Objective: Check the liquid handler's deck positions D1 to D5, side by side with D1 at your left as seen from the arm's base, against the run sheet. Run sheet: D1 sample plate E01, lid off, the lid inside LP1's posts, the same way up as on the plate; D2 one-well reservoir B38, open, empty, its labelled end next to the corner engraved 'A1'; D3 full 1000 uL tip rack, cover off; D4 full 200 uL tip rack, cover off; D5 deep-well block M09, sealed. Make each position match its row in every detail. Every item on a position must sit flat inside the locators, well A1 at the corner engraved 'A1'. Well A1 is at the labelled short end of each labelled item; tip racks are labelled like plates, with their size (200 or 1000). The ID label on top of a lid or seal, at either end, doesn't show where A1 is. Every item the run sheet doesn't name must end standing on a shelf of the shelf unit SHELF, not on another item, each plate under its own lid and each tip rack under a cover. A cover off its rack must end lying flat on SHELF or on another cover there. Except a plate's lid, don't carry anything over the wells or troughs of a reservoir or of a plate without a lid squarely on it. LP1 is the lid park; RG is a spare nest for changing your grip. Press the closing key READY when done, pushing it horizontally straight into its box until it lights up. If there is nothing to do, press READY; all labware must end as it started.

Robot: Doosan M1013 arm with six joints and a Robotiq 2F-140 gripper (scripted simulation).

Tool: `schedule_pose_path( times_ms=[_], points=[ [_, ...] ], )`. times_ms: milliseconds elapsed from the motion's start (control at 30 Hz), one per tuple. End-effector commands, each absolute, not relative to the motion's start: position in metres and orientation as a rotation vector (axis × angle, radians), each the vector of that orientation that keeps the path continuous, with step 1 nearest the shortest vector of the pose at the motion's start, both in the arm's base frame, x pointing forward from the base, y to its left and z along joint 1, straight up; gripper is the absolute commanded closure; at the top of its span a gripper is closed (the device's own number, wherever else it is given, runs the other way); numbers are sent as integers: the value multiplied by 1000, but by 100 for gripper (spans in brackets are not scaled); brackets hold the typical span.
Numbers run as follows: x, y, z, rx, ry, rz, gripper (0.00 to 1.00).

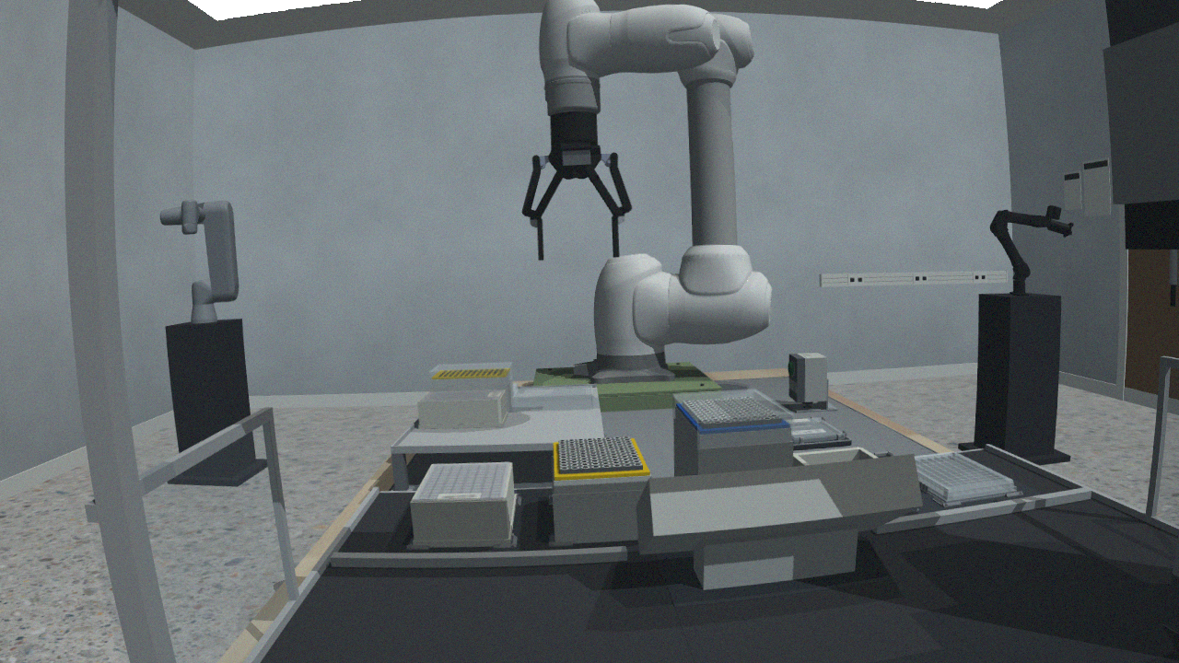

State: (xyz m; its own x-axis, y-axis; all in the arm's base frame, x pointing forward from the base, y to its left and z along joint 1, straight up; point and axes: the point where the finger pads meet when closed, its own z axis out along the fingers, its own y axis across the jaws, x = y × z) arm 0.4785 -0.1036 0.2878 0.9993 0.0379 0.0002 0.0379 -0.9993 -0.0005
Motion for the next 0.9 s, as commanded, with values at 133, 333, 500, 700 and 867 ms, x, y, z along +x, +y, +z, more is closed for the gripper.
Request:
schedule_pose_path(
  times_ms=[133,333,500,700,867],
  points=[
    [513,-91,288,-3140,-59,-2,21],
    [541,-80,287,-3140,-59,-2,21],
    [555,-75,287,-3140,-59,-2,21],
    [583,-64,286,-3140,-59,-2,21],
    [606,-56,286,-3140,-59,-2,21]
  ],
)
